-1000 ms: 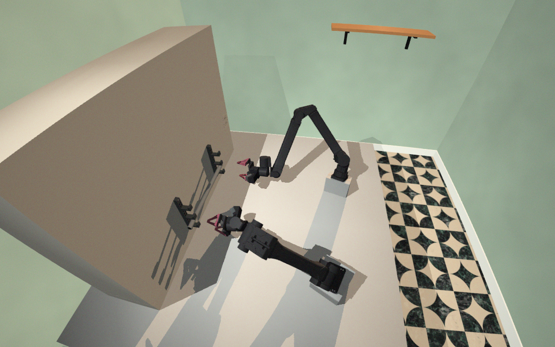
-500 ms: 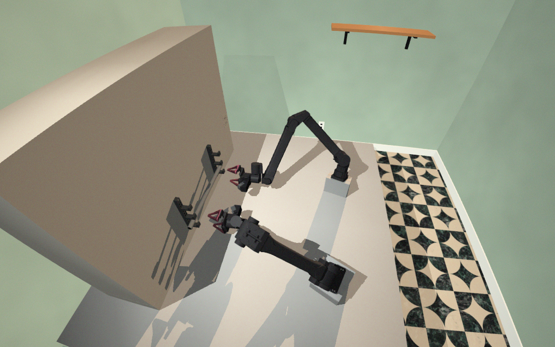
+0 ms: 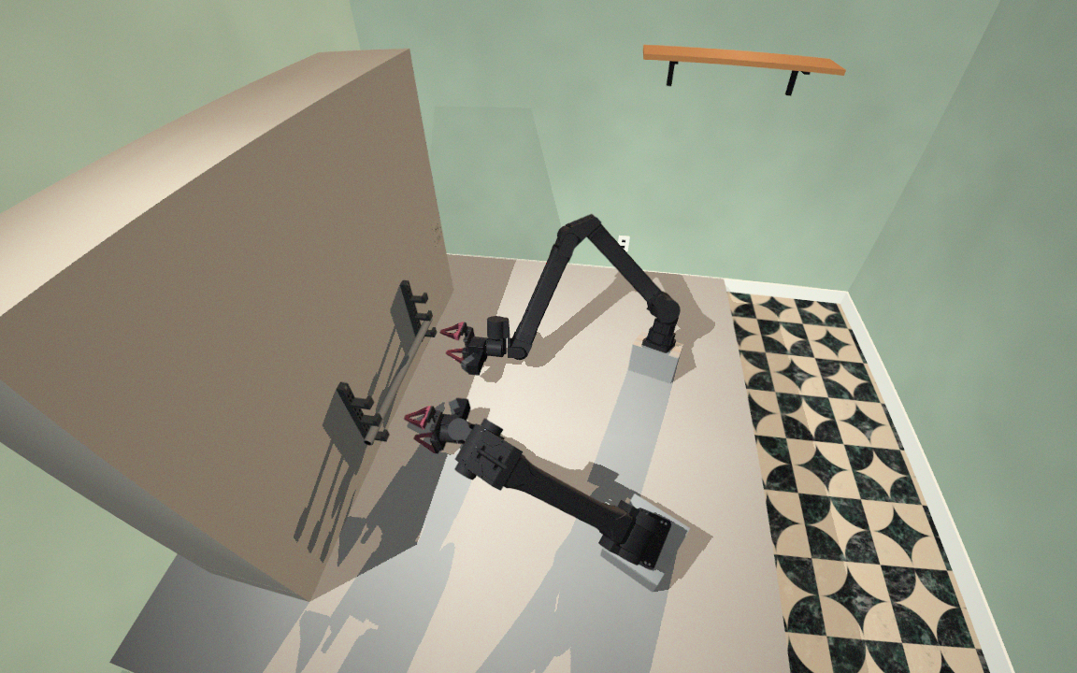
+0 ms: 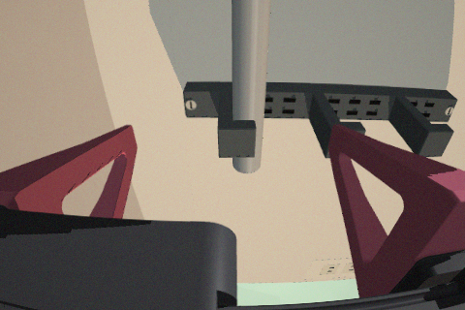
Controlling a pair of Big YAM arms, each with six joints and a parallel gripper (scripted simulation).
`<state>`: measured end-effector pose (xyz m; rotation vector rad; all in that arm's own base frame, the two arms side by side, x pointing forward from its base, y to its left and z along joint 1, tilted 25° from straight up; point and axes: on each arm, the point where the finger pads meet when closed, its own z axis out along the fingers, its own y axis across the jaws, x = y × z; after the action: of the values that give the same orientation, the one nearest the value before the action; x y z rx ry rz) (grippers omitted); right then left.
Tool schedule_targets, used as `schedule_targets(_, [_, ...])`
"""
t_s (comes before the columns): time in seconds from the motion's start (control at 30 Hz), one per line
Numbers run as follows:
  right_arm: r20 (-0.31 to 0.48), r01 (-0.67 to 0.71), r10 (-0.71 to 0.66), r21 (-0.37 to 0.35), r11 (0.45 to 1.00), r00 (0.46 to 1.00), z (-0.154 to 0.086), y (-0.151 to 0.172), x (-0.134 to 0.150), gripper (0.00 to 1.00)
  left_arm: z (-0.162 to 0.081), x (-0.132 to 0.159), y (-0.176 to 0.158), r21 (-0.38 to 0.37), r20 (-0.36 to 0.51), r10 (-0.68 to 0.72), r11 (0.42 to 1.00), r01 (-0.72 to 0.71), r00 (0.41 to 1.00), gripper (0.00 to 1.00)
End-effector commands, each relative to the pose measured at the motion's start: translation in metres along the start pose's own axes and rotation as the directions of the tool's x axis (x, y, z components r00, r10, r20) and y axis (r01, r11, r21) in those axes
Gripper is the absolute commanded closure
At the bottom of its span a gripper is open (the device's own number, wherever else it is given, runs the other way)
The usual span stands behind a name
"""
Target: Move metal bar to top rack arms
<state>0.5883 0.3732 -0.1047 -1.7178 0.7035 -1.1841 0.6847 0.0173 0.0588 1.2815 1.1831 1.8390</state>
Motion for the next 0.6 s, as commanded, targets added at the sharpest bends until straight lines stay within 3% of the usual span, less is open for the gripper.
schedule_targets(0.0, [0.009, 0.002, -0.002, 0.022, 1.000, 1.000, 0.007, -0.010, -0.009, 0.00, 0.005, -0.011, 0.033, -0.069, 0.003, -0.029, 0.997, 0.029, 1.000, 0.00])
schedule_targets(0.57, [0.015, 0.003, -0.003, 0.037, 0.999, 1.000, 0.012, -0.018, -0.015, 0.00, 0.008, -0.016, 0.047, -0.117, 0.006, -0.049, 0.992, 0.049, 0.999, 0.00])
